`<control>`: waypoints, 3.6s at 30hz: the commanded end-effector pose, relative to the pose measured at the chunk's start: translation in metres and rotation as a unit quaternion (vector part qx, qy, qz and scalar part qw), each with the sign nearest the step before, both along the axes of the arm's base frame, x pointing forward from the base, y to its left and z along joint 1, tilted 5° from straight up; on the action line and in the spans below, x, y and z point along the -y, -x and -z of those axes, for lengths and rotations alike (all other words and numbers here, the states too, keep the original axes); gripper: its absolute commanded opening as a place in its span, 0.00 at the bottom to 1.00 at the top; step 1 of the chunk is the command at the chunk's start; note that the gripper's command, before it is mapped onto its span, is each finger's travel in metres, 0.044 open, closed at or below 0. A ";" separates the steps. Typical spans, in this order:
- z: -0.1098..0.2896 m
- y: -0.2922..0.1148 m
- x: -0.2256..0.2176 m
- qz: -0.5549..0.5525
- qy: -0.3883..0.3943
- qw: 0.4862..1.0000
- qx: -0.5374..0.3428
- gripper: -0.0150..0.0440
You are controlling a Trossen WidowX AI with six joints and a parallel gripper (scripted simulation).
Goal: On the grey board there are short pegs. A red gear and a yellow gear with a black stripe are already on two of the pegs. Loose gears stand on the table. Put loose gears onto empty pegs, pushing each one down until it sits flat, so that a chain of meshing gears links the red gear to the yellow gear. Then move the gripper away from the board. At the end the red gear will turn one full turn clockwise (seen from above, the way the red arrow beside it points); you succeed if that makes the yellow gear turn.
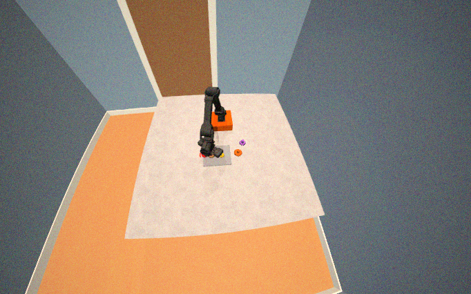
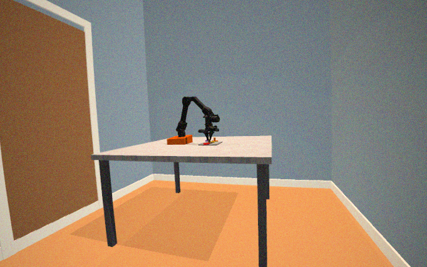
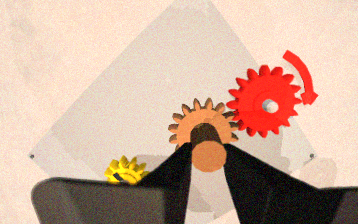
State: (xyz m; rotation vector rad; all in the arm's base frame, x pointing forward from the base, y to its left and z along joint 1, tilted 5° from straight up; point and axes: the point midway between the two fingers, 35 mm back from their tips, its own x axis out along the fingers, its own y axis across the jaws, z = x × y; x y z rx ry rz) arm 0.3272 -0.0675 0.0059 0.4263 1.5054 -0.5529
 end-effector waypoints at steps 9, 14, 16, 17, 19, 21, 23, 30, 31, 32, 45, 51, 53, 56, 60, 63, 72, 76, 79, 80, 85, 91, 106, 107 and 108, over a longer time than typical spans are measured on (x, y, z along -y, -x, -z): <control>-0.033 -0.001 -0.002 0.052 0.000 0.999 0.004 0.49; -0.041 -0.001 -0.005 0.051 0.001 0.999 0.005 0.54; -0.040 0.000 -0.028 0.037 -0.001 0.999 0.004 0.62; -0.039 0.001 -0.045 0.026 -0.003 1.000 0.004 0.67; -0.037 0.007 -0.078 0.004 -0.005 1.000 0.003 0.76; -0.035 0.016 -0.109 -0.017 -0.008 1.000 0.001 0.85; -0.034 0.028 -0.139 -0.039 -0.010 0.999 -0.001 0.94; -0.027 0.090 -0.225 -0.114 -0.014 0.993 -0.010 1.00; -0.026 0.100 -0.234 -0.125 -0.014 0.992 -0.012 1.00; -0.025 0.111 -0.243 -0.136 -0.014 0.991 -0.013 1.00; -0.002 0.125 -0.250 -0.151 -0.014 0.988 -0.015 1.00; 0.002 0.125 -0.250 -0.151 -0.014 0.988 -0.015 1.00; 0.005 0.125 -0.250 -0.151 -0.014 0.988 -0.015 1.00; 0.010 0.125 -0.249 -0.151 -0.014 0.988 -0.015 1.00; 0.016 0.125 -0.249 -0.151 -0.014 0.988 -0.015 1.00; 0.021 0.125 -0.248 -0.151 -0.014 0.988 -0.015 1.00; 0.026 0.126 -0.248 -0.151 -0.014 0.988 -0.015 1.00; 0.026 0.126 -0.248 -0.151 -0.014 0.988 -0.015 0.87; 0.026 0.126 -0.248 -0.151 -0.014 0.988 -0.015 0.73; 0.026 0.126 -0.248 -0.151 -0.014 0.988 -0.015 0.69; 0.026 0.126 -0.248 -0.151 -0.014 0.988 -0.015 0.47; 0.026 0.126 -0.248 -0.151 -0.014 0.988 -0.015 0.37; 0.008 0.122 -0.253 -0.151 -0.014 0.988 -0.015 0.25; 0.006 0.122 -0.254 -0.151 -0.014 0.988 -0.015 0.25; 0.003 0.122 -0.254 -0.151 -0.014 0.988 -0.015 0.25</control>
